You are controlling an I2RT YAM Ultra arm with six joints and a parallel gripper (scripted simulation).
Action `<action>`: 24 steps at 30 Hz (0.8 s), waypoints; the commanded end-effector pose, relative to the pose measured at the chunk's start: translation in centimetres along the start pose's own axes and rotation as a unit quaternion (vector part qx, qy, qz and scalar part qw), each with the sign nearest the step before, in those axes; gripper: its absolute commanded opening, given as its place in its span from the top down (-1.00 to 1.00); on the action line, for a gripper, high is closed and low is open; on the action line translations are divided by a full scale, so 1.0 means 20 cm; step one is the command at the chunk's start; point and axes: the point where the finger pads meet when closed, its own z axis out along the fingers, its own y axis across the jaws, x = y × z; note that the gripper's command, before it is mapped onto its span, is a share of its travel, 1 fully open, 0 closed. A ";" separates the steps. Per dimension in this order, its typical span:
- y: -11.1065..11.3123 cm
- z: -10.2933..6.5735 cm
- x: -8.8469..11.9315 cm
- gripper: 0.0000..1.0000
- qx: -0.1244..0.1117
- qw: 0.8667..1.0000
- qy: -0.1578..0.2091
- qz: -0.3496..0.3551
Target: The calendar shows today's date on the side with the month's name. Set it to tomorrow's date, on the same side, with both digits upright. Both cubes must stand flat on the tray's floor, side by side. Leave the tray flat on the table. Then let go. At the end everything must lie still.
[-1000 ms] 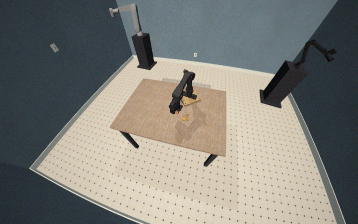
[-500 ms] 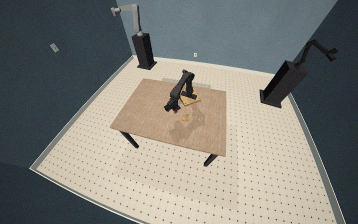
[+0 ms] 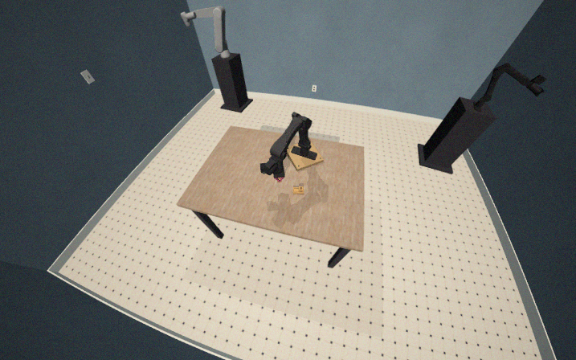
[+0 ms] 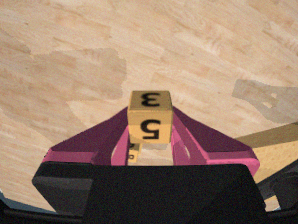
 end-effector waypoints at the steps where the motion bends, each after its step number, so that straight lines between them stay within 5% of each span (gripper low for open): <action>1: 0.01 -0.01 -0.05 0.49 -0.006 0.997 -0.005 0.077; 8: -0.01 -0.02 -0.09 0.49 -0.010 0.983 -0.008 0.185; 16: -0.04 -0.01 -0.14 0.49 -0.009 0.947 -0.005 0.321; 24: -0.05 0.00 -0.16 0.49 -0.007 0.933 -0.004 0.360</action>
